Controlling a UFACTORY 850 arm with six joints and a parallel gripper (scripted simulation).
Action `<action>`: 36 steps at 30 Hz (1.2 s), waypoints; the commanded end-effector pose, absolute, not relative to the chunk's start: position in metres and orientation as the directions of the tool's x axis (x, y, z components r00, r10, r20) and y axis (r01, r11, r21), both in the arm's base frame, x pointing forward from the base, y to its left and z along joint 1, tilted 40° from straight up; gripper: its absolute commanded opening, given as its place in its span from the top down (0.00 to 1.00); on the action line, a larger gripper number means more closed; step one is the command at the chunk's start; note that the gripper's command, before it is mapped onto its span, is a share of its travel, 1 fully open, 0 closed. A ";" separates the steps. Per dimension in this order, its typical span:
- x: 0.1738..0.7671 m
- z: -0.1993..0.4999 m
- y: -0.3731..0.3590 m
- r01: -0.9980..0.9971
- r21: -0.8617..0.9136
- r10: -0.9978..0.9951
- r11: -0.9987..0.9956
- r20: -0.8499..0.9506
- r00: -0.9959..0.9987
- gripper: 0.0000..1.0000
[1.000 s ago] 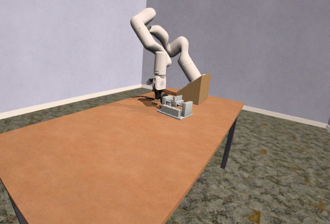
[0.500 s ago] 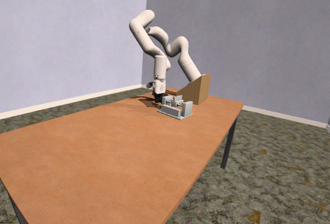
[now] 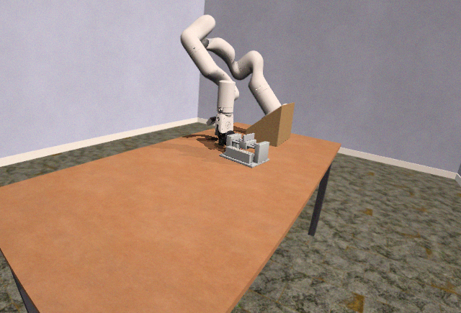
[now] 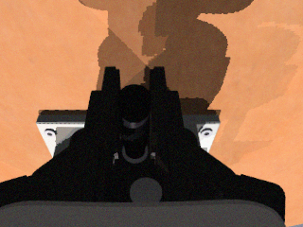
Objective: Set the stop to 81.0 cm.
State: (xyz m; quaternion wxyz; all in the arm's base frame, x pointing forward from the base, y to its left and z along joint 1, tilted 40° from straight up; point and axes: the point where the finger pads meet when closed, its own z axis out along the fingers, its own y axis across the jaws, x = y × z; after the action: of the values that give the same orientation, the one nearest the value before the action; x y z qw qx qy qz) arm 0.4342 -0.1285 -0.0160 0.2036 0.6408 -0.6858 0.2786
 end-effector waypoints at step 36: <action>0.400 0.010 -0.102 -0.992 -0.124 -0.766 0.022 0.636 -0.097 0.94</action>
State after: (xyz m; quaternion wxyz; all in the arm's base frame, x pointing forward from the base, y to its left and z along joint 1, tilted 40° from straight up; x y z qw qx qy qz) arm 0.3979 -0.1063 0.0052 0.2030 0.6409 -0.6857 0.2791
